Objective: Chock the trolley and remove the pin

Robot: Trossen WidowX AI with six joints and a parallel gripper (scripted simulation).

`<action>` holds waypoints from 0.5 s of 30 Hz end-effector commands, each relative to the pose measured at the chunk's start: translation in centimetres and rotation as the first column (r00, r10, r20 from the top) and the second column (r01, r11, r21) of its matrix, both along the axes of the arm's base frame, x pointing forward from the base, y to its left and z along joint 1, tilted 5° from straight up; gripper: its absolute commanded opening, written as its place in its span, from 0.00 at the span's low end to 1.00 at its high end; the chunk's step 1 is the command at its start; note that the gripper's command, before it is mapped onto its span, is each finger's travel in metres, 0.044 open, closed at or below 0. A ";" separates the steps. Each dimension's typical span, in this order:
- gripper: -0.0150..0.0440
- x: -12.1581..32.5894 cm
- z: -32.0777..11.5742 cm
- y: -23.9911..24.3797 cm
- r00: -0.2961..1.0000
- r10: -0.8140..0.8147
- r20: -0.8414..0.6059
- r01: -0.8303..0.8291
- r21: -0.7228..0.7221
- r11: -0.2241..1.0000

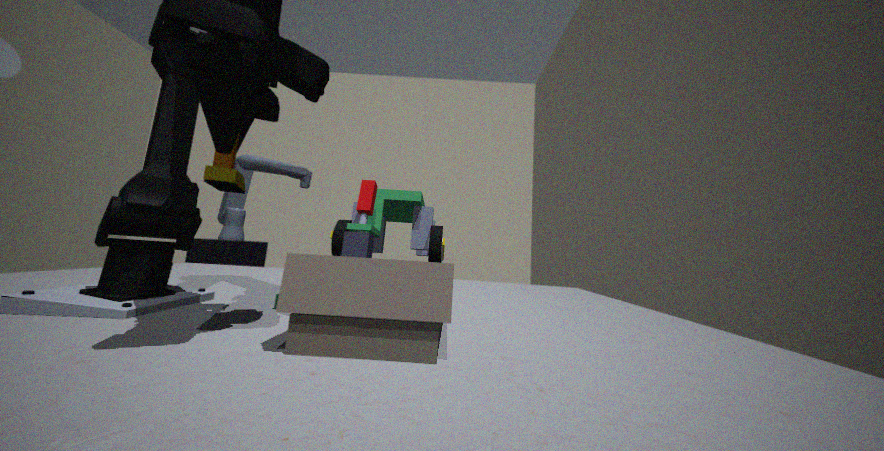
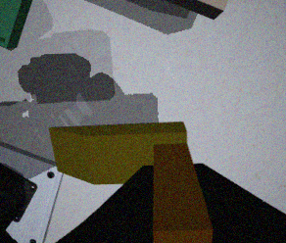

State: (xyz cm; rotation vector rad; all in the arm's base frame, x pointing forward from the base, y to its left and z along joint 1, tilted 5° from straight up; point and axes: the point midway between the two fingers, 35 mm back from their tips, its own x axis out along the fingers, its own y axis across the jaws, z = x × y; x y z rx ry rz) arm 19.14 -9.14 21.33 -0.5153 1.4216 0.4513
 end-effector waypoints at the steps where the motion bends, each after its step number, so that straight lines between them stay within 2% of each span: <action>1: 0.25 -0.1 0.0 0.0 0.990 0.140 -0.006 -0.141 -0.015 0.990; 8: 0.25 -0.1 0.0 0.0 0.929 0.369 -0.014 -0.369 -0.037 0.929; 15: 0.25 -0.1 0.0 0.0 0.816 0.577 -0.028 -0.577 -0.056 0.815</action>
